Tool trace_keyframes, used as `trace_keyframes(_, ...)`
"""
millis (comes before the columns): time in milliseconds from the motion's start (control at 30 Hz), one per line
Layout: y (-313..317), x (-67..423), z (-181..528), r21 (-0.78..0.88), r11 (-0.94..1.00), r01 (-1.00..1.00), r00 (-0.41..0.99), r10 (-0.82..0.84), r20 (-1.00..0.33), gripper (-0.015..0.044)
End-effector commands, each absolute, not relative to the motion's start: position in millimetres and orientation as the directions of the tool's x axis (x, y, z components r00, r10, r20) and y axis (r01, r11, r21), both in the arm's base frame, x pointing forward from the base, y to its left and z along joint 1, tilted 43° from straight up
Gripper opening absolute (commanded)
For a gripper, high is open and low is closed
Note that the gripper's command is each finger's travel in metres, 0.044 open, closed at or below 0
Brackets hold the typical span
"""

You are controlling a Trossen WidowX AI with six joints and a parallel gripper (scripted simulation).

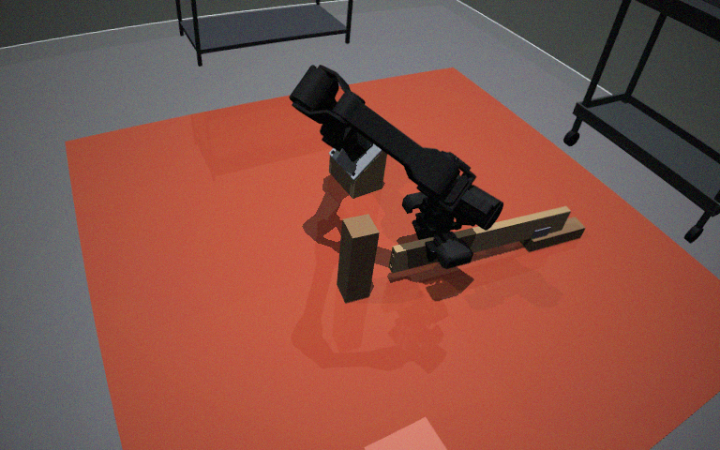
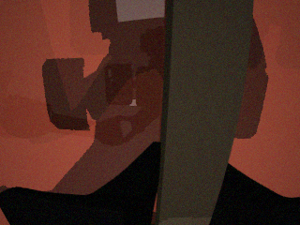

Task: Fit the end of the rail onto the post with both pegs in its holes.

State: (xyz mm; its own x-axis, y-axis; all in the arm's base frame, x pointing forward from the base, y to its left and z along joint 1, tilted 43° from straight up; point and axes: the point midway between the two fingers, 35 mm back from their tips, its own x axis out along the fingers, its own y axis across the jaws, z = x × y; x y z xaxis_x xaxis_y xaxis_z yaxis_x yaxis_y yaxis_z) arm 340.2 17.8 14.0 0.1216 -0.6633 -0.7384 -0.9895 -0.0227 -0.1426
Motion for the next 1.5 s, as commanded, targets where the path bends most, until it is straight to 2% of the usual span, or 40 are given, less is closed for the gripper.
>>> trace_keyframes(0,16.7,340.5,16.1,-0.144,-0.026,-0.989,0.125,-0.665,-0.737,0.0000)
trace_keyframes(1467,6.7,339.1,25.3,-0.144,-0.027,-0.989,0.125,-0.665,-0.736,0.0000)
